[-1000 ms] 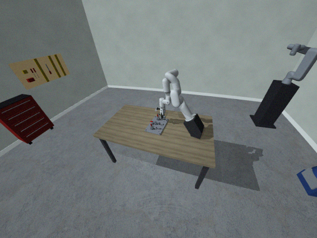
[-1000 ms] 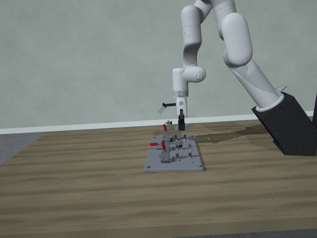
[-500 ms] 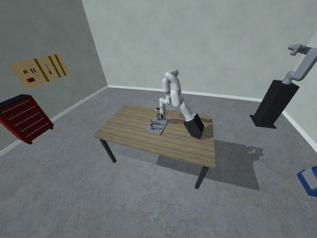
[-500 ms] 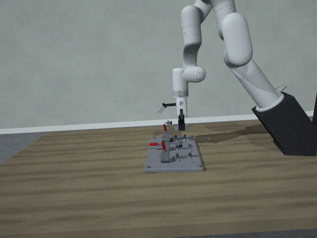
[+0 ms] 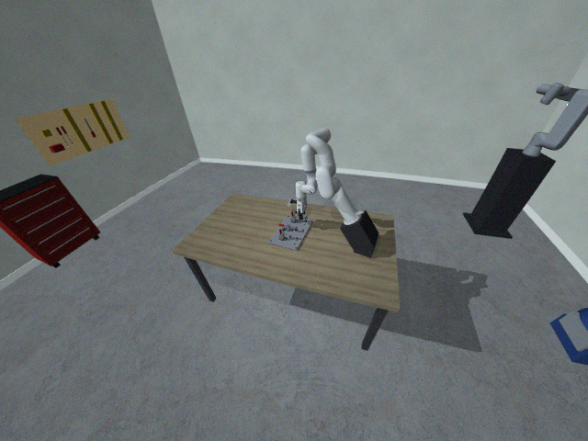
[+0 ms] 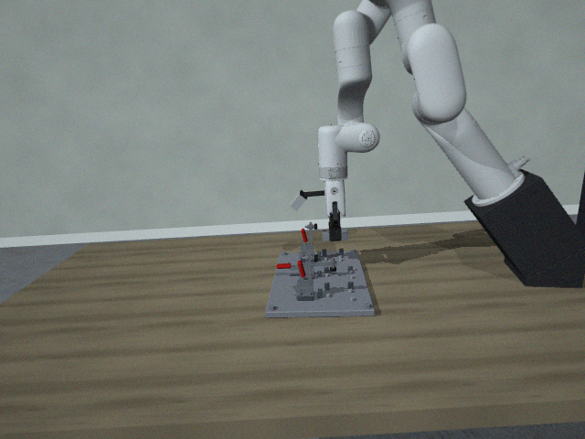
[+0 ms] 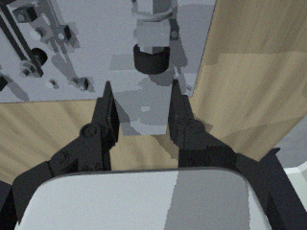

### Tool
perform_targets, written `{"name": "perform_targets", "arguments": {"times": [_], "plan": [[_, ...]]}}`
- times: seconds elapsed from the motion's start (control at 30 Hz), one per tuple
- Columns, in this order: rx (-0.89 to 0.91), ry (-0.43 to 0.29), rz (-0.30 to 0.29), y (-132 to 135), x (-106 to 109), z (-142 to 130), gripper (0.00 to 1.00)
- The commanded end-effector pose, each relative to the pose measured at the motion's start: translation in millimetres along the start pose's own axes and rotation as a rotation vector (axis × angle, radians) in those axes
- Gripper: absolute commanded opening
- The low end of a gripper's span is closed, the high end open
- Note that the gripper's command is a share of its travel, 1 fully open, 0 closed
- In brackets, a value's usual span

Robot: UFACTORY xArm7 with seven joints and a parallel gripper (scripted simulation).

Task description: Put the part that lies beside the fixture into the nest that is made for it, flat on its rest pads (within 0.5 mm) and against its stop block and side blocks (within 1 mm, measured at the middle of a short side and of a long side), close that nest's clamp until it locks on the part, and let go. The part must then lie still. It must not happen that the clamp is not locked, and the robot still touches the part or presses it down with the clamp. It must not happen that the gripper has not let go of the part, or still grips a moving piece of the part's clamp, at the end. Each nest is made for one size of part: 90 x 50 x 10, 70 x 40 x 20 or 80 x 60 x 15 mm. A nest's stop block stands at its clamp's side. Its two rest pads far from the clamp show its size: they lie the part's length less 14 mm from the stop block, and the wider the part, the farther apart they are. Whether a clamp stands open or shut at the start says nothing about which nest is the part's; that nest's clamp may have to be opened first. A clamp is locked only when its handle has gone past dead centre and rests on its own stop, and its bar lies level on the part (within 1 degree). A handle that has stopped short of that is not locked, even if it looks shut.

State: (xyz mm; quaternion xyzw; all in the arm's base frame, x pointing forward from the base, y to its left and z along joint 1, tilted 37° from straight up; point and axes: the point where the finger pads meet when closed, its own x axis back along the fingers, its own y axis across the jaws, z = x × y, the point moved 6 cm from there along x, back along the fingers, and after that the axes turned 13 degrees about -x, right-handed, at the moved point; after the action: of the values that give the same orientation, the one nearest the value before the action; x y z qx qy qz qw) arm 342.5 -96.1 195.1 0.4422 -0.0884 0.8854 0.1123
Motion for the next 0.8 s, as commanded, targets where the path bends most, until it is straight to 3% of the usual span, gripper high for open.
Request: {"name": "perform_targets", "arguments": {"times": [0.0,0.77], "plan": [[0.0,0.002,0.0,0,-1,1,0.0],[0.0,0.002,0.0,0,-30,4,0.0]]}}
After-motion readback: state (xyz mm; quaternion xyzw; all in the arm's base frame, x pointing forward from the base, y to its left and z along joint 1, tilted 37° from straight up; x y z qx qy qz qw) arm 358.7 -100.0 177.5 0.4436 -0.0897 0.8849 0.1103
